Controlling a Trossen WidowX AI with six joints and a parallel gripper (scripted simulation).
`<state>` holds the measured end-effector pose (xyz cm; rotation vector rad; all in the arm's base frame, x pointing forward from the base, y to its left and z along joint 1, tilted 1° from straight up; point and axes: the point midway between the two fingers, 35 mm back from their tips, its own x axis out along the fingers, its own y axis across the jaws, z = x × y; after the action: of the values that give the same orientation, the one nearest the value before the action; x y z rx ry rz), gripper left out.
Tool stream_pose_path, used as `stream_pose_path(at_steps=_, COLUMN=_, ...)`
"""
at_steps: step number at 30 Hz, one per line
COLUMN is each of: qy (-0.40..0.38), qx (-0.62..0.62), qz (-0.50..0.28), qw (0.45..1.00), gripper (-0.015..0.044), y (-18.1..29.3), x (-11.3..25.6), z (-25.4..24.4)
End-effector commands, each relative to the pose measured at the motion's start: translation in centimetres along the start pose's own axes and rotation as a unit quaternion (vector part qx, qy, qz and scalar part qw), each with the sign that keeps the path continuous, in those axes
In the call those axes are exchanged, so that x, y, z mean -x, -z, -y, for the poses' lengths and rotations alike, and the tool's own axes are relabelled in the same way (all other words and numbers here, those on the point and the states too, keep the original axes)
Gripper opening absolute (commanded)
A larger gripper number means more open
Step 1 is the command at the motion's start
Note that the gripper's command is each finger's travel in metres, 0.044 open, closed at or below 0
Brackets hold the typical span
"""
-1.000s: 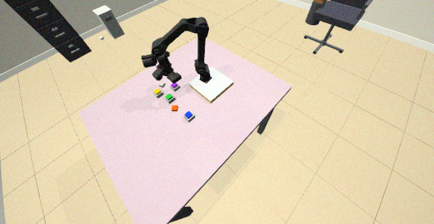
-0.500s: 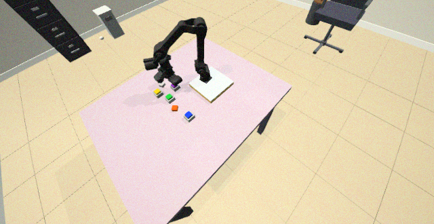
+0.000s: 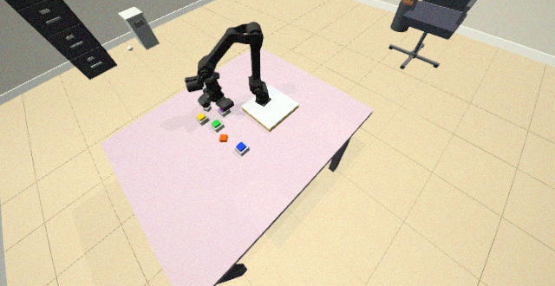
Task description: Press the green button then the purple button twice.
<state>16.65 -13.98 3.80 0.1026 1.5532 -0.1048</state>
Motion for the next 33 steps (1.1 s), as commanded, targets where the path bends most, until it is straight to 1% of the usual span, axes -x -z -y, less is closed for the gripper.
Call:
stream_pose_path(at_steps=1, qy=-0.001, qx=0.002, qz=-0.004, qw=1.000, gripper=0.0020, y=0.1, x=-0.2, z=0.0)
stream_pose_path(at_steps=10, qy=-0.001, qx=0.002, qz=-0.004, qw=1.000, gripper=0.0020, y=0.1, x=-0.2, z=0.0)
stream_pose_path(at_steps=12, qy=-0.001, qx=0.001, qz=-0.002, qw=1.000, gripper=0.0020, y=0.0, x=1.0, z=0.0)
stream_pose_path(at_steps=14, qy=-0.001, qx=0.002, qz=-0.003, qw=1.000, gripper=0.0020, y=0.0, x=3.0, z=0.0)
stream_pose_path(at_steps=15, qy=-0.001, qx=0.002, qz=-0.004, qw=1.000, gripper=0.0020, y=0.1, x=3.2, z=0.0)
stream_pose_path(at_steps=22, qy=-0.001, qx=0.002, qz=-0.004, qw=1.000, gripper=0.0020, y=0.0, x=3.1, z=0.0)
stream_pose_path(at_steps=33, qy=-0.001, qx=0.002, qz=-0.004, qw=1.000, gripper=0.0020, y=0.0, x=1.3, z=0.0)
